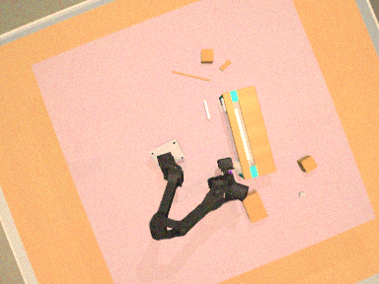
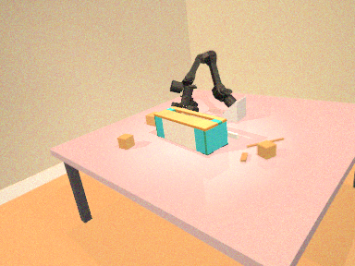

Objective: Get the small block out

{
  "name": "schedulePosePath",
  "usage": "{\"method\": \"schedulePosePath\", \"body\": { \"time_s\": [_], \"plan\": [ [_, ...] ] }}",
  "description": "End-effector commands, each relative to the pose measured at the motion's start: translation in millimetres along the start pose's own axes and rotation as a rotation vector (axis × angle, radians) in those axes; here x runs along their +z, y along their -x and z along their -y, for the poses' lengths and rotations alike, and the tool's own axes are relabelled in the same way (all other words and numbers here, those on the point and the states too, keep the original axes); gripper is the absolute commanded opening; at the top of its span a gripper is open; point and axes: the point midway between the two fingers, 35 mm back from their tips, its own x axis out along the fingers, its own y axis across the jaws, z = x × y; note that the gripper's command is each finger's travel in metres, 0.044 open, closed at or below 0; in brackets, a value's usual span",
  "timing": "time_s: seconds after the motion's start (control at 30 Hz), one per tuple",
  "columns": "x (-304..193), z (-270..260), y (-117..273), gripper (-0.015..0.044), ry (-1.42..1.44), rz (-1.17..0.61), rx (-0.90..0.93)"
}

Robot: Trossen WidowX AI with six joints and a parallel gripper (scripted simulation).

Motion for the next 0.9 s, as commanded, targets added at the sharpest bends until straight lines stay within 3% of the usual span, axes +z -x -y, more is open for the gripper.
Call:
{"method": "schedulePosePath", "body": {
  "time_s": [0.0,0.37,0.6,0.67,0.77,0.87],
  "plan": [
    [3.4,1.9,-6.2,0.0285,0.008,0.002,-0.007],
    [11.0,0.9,-18.7,0.0285,0.010,0.000,-0.003],
    [11.0,0.9,-18.7,0.0101,0.010,0.000,-0.003],
    [11.0,0.9,-18.7,0.0088,0.010,0.000,-0.003],
    [7.2,1.4,-12.8,0.0009,0.009,0.002,-0.005],
    [0.4,2.1,-0.5,0.0000,0.006,0.004,-0.007]
  ]
}}
